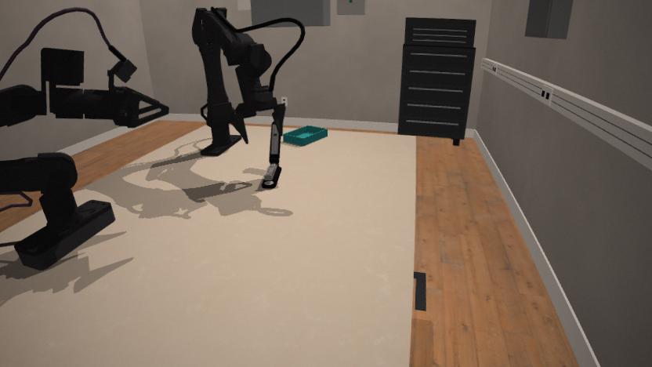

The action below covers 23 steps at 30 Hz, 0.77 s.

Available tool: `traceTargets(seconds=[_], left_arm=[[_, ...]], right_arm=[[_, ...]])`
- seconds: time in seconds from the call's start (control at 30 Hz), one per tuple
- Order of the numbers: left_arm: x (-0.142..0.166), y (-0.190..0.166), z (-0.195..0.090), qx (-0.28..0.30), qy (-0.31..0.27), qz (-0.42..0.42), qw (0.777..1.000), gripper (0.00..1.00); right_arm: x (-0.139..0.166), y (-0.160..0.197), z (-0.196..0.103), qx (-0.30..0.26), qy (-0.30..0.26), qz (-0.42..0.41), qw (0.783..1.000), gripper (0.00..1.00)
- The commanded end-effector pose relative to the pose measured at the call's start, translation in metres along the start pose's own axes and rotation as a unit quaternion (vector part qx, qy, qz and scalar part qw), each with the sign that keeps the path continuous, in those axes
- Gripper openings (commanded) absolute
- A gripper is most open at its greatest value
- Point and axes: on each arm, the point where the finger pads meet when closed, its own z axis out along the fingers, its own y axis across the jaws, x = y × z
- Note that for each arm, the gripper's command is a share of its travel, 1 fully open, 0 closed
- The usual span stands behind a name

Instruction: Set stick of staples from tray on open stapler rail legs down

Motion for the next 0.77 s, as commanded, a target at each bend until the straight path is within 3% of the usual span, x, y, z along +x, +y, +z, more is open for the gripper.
traceTargets(seconds=[0.0,0.73], left_arm=[[-0.0101,0.0016,-0.0075,-0.016,-0.030,-0.015,0.999,1.00],[-0.0129,0.0041,-0.0072,-0.018,-0.031,-0.018,0.999,1.00]], right_arm=[[-0.0045,-0.0007,-0.0028,0.001,-0.010,0.002,1.000,1.00],[-0.0045,-0.0007,-0.0028,0.001,-0.010,0.002,1.000,1.00]])
